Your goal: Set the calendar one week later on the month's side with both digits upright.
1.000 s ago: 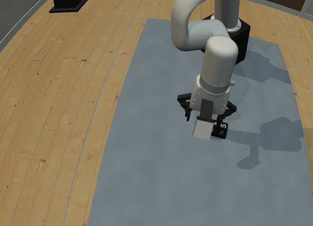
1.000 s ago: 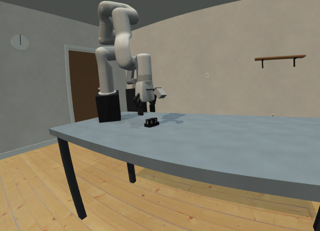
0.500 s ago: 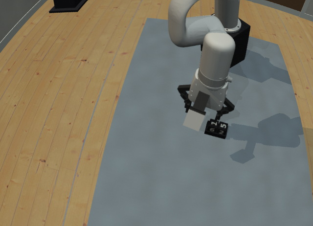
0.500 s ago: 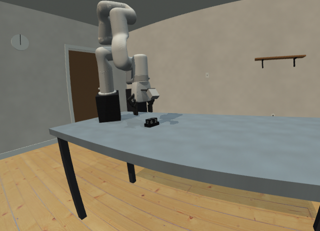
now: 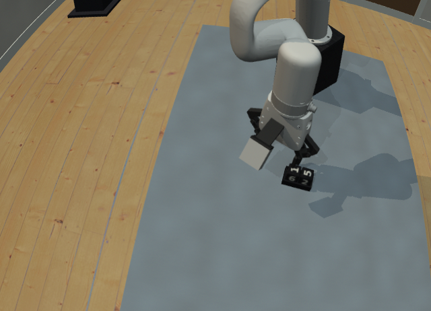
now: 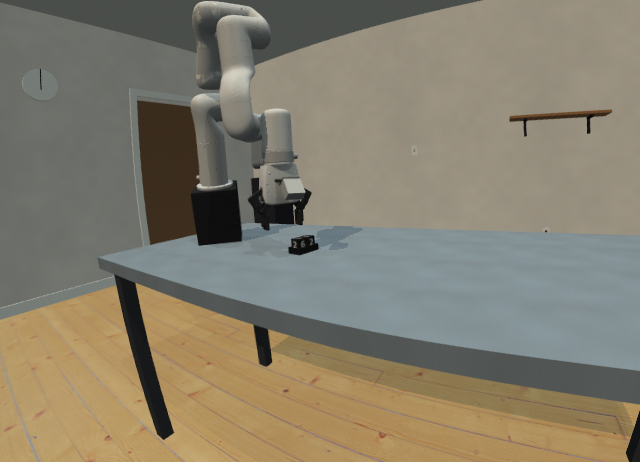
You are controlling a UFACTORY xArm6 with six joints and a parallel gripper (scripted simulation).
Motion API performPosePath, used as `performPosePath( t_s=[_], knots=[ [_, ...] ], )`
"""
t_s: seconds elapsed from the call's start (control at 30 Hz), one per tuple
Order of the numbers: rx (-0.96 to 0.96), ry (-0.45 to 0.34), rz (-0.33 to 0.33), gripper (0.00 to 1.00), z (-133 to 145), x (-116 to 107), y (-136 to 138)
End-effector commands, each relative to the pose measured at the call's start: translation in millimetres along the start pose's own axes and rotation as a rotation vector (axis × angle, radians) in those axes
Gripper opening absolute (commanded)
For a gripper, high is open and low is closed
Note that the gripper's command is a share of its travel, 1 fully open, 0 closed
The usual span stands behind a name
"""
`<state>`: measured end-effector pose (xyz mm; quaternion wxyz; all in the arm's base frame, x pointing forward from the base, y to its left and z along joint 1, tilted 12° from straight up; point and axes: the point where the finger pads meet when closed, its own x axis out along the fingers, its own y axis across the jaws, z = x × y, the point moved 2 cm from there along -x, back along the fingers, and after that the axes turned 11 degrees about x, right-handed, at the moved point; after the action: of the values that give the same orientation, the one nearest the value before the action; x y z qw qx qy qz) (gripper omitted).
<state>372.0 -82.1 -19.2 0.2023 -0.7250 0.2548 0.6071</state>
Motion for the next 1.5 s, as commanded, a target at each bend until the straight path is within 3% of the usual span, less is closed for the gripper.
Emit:
performPosePath(
  t_s=[0.0, 0.27, 0.53, 1.0, 1.33, 1.47],
  knots=[
    [0.035, 0.030, 0.003, 1.00, 7.9, -0.4, 9.7],
    [0.059, 0.030, 0.003, 1.00, 8.5, -0.4, 10.4],
    [0.297, 0.030, -0.001, 1.00, 12.1, -0.3, 14.9],
    [0.318, 0.030, -0.001, 1.00, 22.5, -0.1, 27.8],
    [0.556, 0.030, -0.005, 1.00, 25.0, -0.1, 31.0],
    [0.559, 0.030, -0.005, 1.00, 33.5, 0.1, 41.4]
  ],
)
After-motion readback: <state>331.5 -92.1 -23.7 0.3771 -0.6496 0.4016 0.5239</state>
